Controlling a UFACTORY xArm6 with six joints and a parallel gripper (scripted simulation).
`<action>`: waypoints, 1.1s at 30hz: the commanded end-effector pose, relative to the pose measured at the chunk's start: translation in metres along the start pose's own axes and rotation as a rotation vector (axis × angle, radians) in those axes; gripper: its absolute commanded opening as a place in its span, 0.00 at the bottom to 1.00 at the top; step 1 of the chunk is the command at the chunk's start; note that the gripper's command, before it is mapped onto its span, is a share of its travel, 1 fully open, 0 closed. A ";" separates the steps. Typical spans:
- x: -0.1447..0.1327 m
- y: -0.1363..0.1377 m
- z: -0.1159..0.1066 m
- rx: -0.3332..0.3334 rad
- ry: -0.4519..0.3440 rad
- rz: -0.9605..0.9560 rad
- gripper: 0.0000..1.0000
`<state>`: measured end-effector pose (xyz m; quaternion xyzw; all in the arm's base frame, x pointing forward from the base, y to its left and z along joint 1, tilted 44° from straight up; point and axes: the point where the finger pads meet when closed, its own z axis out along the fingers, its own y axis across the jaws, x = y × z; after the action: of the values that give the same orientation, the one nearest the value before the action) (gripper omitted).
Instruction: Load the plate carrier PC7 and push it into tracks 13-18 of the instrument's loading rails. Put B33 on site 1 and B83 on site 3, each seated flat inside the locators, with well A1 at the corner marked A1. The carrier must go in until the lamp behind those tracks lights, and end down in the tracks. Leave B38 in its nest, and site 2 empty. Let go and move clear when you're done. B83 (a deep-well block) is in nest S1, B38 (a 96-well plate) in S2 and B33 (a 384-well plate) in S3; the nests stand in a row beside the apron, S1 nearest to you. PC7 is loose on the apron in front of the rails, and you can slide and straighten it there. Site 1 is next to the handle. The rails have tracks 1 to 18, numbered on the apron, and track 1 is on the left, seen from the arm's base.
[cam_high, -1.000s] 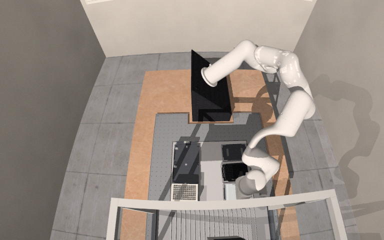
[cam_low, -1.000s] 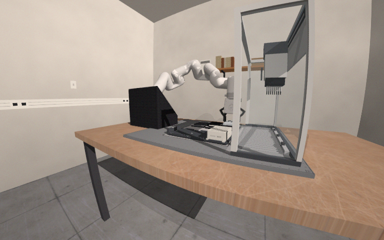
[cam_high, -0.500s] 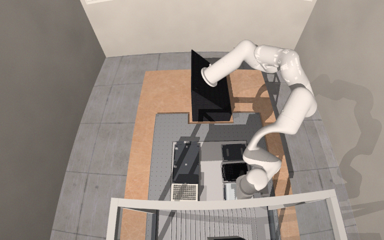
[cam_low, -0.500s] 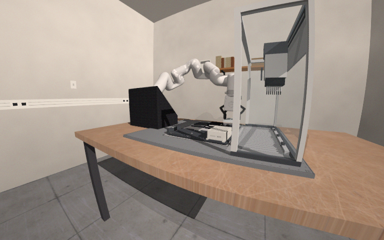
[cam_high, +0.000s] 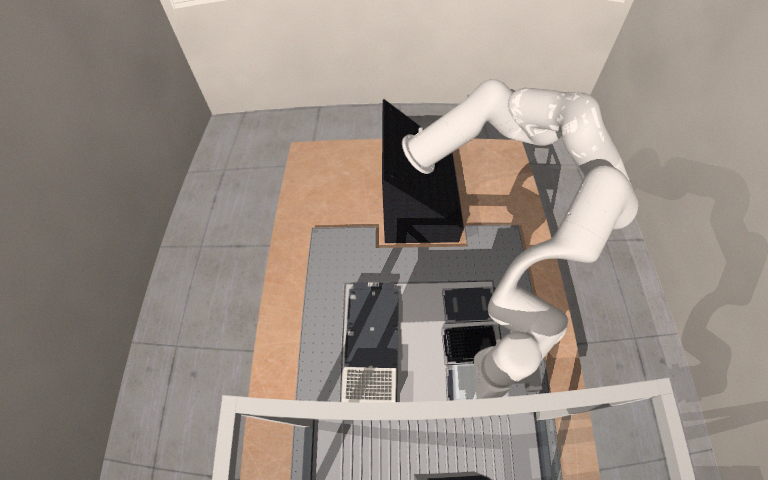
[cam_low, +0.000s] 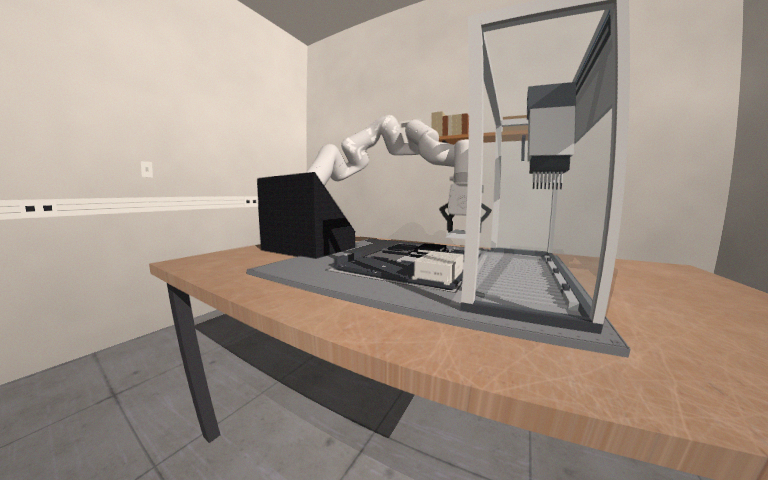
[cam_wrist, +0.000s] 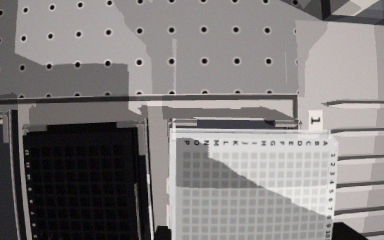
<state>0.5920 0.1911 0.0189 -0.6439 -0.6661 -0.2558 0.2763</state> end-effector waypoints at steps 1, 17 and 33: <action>0.000 0.001 -0.007 -0.004 0.000 -0.001 0.00; 0.000 0.001 -0.032 -0.004 0.000 -0.001 0.00; 0.000 0.001 -0.054 -0.004 0.000 -0.001 0.00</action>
<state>0.5939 0.1575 0.0535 -0.6439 -0.6661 -0.2558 0.2762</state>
